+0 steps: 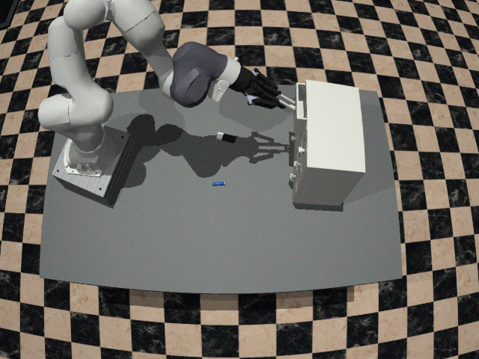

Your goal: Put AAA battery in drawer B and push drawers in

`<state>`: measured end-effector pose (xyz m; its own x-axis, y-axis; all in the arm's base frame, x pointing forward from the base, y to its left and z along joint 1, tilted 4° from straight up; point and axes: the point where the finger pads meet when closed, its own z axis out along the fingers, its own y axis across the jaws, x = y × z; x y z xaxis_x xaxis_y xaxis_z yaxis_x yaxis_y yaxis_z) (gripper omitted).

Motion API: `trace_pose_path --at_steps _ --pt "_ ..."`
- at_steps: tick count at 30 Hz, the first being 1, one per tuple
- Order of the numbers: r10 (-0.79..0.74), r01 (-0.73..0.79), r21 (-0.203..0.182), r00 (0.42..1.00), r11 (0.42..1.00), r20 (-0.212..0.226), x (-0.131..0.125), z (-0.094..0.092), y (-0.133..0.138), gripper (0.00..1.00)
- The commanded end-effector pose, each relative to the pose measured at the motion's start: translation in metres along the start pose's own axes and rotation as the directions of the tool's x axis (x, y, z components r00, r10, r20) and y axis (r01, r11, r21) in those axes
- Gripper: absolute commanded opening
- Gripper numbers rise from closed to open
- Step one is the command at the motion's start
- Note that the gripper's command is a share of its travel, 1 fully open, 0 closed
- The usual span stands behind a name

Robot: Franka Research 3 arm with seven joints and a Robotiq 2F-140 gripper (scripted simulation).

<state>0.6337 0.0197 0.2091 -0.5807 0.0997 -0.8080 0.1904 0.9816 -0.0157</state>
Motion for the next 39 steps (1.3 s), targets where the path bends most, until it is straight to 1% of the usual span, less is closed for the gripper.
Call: trace_pose_path --at_steps 1,24,39 --pt "0.001 -0.001 0.002 1.0 1.0 0.0 0.004 -0.004 -0.001 0.08" --pt "0.001 -0.001 0.002 1.0 1.0 0.0 0.022 -0.025 -0.001 0.08" --pt "0.001 -0.001 0.002 1.0 1.0 0.0 0.026 -0.03 -0.001 0.08"
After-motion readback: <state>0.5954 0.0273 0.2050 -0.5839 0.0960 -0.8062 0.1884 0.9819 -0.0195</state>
